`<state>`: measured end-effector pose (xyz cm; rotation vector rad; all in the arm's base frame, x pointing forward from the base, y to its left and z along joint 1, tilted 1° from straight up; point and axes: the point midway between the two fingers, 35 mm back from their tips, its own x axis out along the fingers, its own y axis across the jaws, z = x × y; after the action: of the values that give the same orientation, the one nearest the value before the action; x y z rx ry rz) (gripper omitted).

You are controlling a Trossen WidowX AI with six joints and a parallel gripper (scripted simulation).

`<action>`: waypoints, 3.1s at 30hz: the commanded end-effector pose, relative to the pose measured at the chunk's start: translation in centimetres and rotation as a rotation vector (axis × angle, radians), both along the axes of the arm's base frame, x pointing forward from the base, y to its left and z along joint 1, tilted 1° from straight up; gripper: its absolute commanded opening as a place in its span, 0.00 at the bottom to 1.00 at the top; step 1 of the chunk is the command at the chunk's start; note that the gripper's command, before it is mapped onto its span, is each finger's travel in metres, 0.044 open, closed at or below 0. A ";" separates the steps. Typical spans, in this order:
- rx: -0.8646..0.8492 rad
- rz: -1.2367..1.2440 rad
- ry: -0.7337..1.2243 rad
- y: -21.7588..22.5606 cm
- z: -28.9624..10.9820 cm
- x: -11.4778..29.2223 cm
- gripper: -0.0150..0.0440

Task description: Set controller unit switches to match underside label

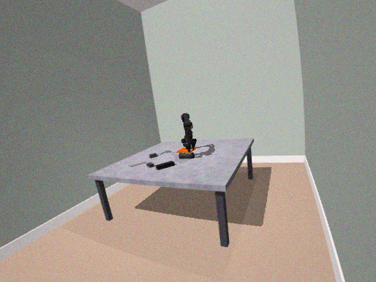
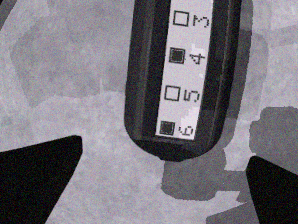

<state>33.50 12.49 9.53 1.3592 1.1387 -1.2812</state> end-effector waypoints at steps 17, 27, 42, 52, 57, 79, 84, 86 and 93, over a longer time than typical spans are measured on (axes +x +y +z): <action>-0.010 -0.006 0.013 -0.1 -3.7 -0.2 1.00; -0.010 -0.005 0.013 -0.1 -4.4 -0.3 0.91; -0.010 -0.005 0.013 -0.1 -4.4 -0.3 0.81; -0.010 -0.005 0.013 -0.3 -3.9 -0.3 0.82; -0.010 -0.005 0.013 -0.4 -3.5 -0.3 0.82; -0.011 -0.005 0.013 -1.0 -2.0 -0.4 0.82; -0.011 -0.005 0.013 -1.1 -1.7 -0.5 0.82; -0.011 -0.005 0.013 -1.2 -1.5 -0.5 0.82; -0.011 -0.005 0.013 -1.5 -1.1 -0.5 0.82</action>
<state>32.85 11.26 7.85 1.3456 1.1436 -1.3109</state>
